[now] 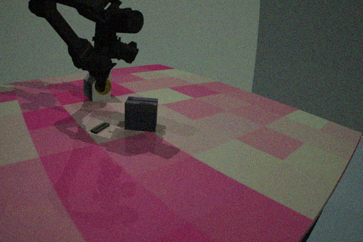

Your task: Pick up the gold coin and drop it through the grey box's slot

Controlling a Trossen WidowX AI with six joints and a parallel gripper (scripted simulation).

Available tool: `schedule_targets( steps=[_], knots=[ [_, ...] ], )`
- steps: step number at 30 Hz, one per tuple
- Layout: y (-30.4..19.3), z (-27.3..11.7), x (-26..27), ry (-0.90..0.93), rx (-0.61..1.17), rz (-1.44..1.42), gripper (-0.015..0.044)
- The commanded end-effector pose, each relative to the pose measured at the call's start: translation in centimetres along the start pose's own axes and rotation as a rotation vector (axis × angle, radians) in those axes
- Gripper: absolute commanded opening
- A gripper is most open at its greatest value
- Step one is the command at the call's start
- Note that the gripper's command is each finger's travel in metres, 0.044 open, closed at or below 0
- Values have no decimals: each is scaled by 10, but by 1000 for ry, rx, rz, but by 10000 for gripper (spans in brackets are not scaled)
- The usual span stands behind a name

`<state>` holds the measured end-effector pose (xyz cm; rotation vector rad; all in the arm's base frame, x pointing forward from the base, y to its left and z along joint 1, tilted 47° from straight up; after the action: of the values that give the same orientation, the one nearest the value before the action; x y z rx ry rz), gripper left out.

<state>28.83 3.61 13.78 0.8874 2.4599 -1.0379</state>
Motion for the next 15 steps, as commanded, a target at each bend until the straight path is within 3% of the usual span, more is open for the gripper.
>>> schedule_targets(
  steps=[1, 15],
  knots=[
    [9, -1, 3, 4, -5, 6, 0],
    [43, -2, 14, 6, -10, 3, 0]
  ],
)
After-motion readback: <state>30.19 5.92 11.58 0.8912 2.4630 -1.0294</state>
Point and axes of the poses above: the point midway between the two fingers, 35 mm back from their tips, its own z axis out along the fingers, its own x axis across the jaws, y = z × x, the point moved 7 cm from there along -z, back along the fingers, and after that the axes turned 6 degrees about z, right-handed, at the moved point
